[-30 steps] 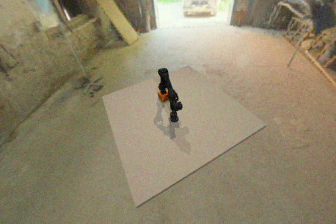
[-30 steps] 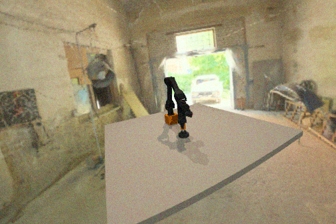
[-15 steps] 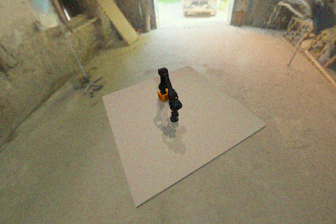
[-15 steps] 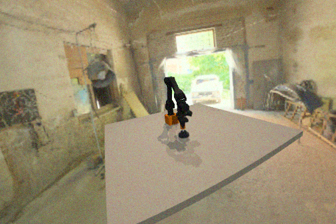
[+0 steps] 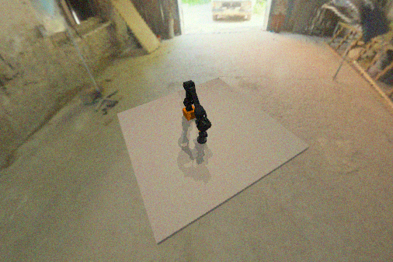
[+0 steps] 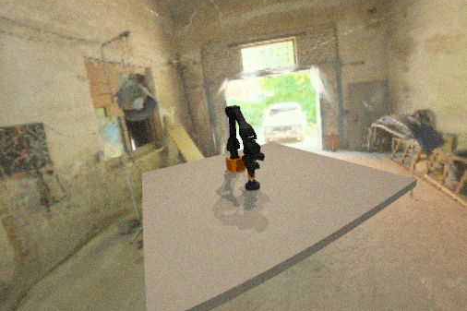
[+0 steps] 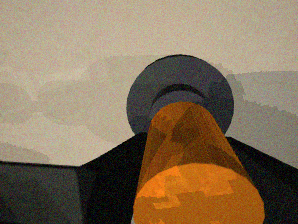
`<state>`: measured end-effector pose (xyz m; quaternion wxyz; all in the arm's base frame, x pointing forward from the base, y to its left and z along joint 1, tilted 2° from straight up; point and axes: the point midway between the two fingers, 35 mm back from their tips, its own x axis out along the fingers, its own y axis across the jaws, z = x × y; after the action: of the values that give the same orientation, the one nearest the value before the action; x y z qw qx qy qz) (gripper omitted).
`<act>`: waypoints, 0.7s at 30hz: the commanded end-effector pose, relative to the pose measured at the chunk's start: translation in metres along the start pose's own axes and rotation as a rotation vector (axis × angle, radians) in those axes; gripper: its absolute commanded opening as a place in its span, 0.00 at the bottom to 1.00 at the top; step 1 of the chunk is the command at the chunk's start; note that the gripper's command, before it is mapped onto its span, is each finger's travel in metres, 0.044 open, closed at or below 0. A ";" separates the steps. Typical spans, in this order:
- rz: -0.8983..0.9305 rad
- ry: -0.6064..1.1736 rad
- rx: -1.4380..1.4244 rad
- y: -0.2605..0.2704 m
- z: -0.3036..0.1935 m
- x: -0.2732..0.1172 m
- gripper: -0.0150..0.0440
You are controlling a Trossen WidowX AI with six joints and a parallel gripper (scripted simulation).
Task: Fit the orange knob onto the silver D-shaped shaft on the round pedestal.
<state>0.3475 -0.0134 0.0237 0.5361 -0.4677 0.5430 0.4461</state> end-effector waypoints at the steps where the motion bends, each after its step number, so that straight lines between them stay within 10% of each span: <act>1: -0.008 0.001 -0.004 -0.004 0.000 -0.001 0.25; 21: -0.008 0.001 -0.013 -0.002 0.000 -0.004 0.25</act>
<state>0.3495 -0.0137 0.0233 0.5361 -0.4684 0.5423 0.4462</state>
